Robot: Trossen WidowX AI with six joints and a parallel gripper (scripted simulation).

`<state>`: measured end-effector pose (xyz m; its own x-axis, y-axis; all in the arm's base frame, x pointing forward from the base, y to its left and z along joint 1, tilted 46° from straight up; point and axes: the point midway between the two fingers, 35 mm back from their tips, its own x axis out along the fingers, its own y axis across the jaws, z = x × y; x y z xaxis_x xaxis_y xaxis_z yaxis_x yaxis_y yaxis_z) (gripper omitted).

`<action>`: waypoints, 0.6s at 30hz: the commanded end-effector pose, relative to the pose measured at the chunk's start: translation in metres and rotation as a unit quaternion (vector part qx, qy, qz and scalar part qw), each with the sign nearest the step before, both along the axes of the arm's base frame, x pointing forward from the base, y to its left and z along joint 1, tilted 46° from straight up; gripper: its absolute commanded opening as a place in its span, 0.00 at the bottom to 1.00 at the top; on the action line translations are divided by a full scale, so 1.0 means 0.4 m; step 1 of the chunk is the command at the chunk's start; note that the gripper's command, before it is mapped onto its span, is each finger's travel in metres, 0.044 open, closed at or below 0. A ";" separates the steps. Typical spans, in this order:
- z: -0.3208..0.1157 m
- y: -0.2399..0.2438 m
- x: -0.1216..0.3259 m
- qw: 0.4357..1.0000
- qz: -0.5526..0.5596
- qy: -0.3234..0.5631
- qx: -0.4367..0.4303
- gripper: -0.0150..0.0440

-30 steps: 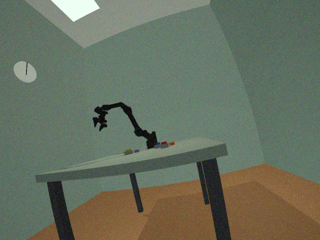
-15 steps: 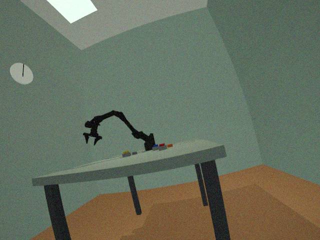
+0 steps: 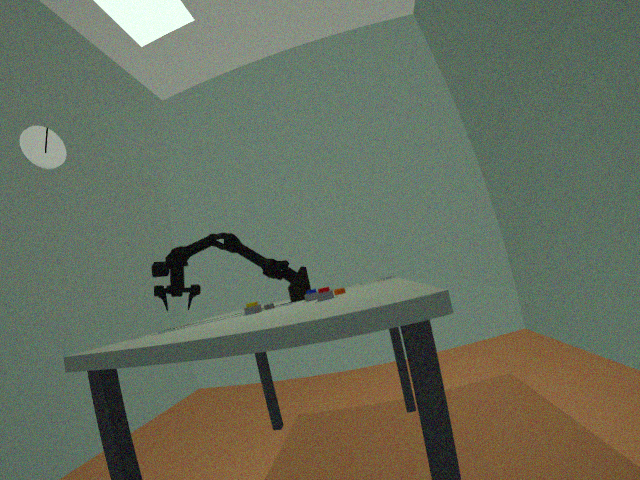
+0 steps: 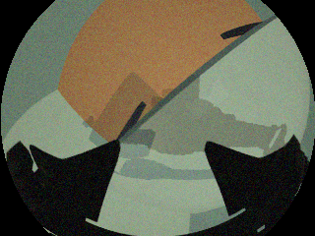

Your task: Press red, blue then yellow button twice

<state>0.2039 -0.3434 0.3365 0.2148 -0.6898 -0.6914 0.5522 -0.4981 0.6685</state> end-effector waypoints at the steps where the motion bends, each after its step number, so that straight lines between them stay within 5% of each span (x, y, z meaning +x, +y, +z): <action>1: -0.112 0.048 0.134 0.994 0.079 0.071 0.037 0.93; 18: -0.500 0.425 0.476 0.866 0.361 0.335 0.091 0.93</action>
<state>0.3773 -0.2133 0.1699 0.1097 -0.4249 -0.8986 0.9863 -0.0657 0.1515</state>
